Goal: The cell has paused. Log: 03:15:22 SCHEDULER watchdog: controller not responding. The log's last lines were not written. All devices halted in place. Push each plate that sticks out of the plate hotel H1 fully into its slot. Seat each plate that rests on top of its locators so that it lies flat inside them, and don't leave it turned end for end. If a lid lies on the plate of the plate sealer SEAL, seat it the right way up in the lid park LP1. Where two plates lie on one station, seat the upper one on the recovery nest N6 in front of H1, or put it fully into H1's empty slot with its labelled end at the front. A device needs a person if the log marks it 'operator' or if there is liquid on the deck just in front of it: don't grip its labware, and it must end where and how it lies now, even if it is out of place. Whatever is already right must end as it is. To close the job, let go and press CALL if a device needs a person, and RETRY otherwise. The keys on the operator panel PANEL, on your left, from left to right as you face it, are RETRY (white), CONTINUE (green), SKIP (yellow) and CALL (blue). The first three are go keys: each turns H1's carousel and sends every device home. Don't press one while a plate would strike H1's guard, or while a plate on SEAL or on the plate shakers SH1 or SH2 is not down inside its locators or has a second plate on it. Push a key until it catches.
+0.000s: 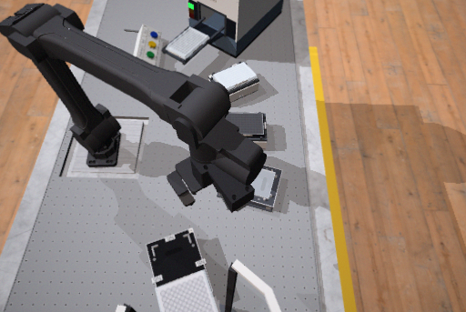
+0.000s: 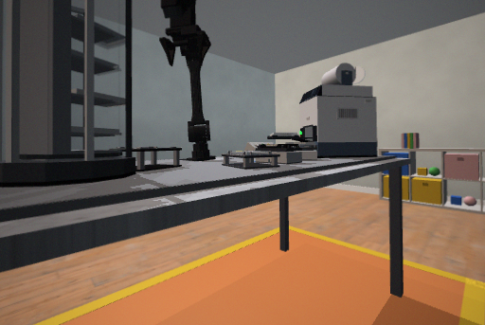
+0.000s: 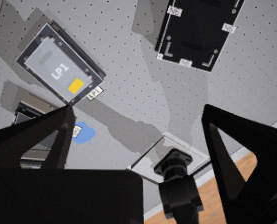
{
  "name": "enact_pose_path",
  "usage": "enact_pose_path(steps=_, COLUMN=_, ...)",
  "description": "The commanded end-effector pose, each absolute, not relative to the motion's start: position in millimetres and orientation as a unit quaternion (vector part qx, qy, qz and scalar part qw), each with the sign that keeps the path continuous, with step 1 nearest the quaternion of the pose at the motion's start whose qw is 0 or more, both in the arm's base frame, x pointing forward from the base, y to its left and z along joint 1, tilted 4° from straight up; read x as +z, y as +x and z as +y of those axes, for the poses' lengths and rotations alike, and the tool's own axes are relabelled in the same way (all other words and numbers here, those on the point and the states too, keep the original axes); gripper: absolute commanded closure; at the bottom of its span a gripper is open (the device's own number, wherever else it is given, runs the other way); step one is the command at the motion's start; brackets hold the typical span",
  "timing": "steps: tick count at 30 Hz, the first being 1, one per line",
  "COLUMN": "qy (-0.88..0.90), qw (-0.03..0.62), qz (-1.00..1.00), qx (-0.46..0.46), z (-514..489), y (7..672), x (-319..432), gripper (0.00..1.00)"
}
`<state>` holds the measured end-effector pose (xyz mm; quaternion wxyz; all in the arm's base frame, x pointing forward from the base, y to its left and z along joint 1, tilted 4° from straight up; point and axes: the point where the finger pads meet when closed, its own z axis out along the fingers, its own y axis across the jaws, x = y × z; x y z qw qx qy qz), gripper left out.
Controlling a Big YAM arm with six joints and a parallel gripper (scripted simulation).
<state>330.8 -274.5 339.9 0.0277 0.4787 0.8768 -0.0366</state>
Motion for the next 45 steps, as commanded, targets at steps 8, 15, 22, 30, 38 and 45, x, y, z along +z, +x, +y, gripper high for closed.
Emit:
enact_pose_path(steps=8, qy=0.476, qw=0.018, qz=0.879, qx=-0.035, z=-295, y=307, x=345, gripper=0.0)
enact_pose_path(steps=15, qy=0.476, qw=0.034, qz=0.878, qx=-0.039, z=-316, y=294, x=360, gripper=0.0)
enact_pose_path(steps=22, qy=0.476, qw=0.034, qz=0.878, qx=-0.04, z=-331, y=285, x=361, gripper=0.0)
enact_pose_path(steps=30, qy=0.476, qw=0.034, qz=0.878, qx=-0.042, z=-350, y=266, x=362, gripper=0.0)
enact_pose_path(steps=38, qy=0.479, qw=0.046, qz=0.875, qx=-0.056, z=-353, y=243, x=355, gripper=0.0)
enact_pose_path(steps=45, qy=0.489, qw=0.113, qz=0.859, qx=-0.1, z=-348, y=252, x=355, gripper=0.0)
